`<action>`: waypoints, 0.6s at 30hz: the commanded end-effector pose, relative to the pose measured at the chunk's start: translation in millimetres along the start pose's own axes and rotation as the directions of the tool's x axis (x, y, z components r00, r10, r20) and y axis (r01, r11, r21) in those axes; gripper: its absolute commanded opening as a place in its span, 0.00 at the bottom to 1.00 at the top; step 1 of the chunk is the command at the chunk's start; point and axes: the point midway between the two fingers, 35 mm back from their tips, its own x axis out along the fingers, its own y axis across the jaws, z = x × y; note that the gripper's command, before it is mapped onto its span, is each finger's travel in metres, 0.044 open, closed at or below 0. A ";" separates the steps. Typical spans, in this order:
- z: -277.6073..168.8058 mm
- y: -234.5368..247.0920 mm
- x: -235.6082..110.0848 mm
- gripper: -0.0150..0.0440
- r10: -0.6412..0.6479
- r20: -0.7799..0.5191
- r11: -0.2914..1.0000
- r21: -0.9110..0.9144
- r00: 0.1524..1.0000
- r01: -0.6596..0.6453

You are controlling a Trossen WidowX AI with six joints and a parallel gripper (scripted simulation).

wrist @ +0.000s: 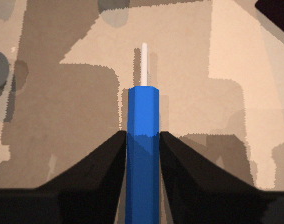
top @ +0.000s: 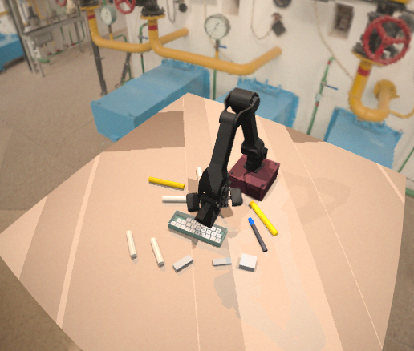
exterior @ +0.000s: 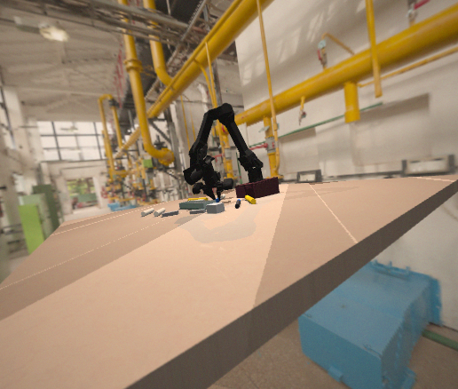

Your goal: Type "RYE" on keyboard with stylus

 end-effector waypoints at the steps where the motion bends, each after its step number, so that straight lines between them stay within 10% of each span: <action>1: 4.1 1.3 -10.8 0.25 0.003 -0.006 1.000 0.003 1.000 -0.003; 18: 20.1 6.5 -40.2 0.25 0.047 0.004 0.980 -0.195 0.999 -0.046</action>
